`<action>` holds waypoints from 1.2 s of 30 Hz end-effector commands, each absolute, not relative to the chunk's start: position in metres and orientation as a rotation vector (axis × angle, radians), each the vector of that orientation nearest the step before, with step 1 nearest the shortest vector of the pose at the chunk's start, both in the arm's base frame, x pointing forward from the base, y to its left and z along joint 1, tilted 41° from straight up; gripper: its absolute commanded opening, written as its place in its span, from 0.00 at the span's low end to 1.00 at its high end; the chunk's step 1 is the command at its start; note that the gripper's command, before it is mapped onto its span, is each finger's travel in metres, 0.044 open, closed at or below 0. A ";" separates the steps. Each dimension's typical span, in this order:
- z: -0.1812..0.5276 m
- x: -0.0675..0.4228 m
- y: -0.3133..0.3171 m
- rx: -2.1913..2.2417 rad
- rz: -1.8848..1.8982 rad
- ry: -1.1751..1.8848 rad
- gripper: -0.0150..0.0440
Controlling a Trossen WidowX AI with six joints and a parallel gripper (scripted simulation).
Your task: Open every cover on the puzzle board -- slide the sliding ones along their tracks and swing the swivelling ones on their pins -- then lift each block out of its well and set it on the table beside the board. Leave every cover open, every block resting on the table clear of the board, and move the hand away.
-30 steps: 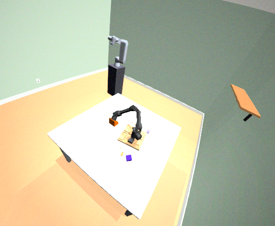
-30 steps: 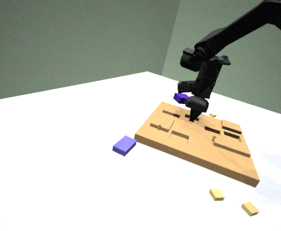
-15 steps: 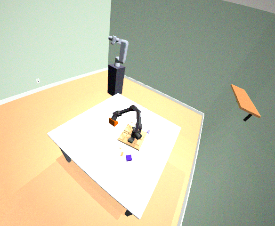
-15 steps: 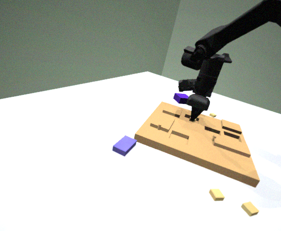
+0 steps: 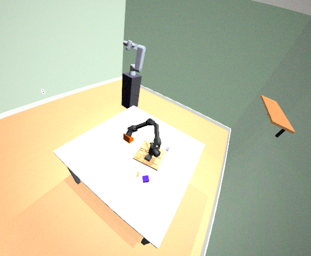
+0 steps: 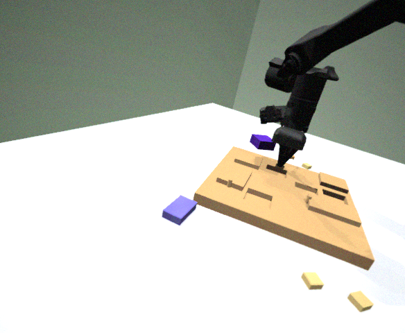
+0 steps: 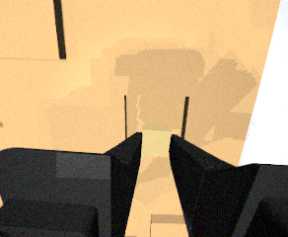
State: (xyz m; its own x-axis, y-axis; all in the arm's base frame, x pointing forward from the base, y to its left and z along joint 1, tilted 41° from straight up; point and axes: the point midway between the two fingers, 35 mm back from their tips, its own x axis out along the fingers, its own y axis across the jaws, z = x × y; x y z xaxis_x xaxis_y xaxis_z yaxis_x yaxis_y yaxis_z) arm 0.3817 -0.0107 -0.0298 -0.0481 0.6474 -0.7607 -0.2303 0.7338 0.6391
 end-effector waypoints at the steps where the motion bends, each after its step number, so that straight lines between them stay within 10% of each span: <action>1: -0.024 0.384 -0.017 0.356 0.734 1.448 0.39; 36: 0.017 0.383 -0.065 0.355 0.728 1.450 0.39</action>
